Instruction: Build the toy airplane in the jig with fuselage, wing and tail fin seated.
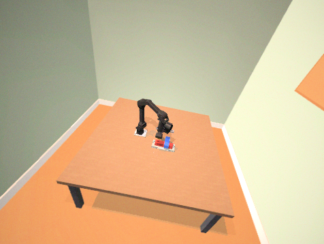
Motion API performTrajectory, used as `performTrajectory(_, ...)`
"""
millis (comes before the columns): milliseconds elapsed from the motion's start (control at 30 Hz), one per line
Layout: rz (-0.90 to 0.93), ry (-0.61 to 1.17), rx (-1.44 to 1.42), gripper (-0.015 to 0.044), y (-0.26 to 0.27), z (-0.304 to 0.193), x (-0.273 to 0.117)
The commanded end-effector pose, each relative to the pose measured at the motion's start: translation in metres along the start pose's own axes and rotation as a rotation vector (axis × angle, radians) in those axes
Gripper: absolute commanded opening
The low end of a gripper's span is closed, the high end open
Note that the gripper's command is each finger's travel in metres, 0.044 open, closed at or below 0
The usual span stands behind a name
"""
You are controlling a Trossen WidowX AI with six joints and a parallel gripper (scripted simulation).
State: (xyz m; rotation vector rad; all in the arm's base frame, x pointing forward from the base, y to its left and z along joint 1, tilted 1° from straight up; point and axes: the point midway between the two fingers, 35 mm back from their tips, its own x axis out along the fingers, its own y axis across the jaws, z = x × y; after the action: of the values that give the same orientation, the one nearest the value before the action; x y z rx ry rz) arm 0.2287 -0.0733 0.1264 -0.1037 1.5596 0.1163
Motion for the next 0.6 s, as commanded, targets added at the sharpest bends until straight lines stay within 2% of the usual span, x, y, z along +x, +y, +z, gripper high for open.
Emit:
performTrajectory(0, -0.002, 0.002, -0.004, 0.0065, -0.001, 0.0, 0.002)
performTrajectory(567, -0.002, 0.002, -0.004, 0.0065, -0.001, 0.001, 0.029)
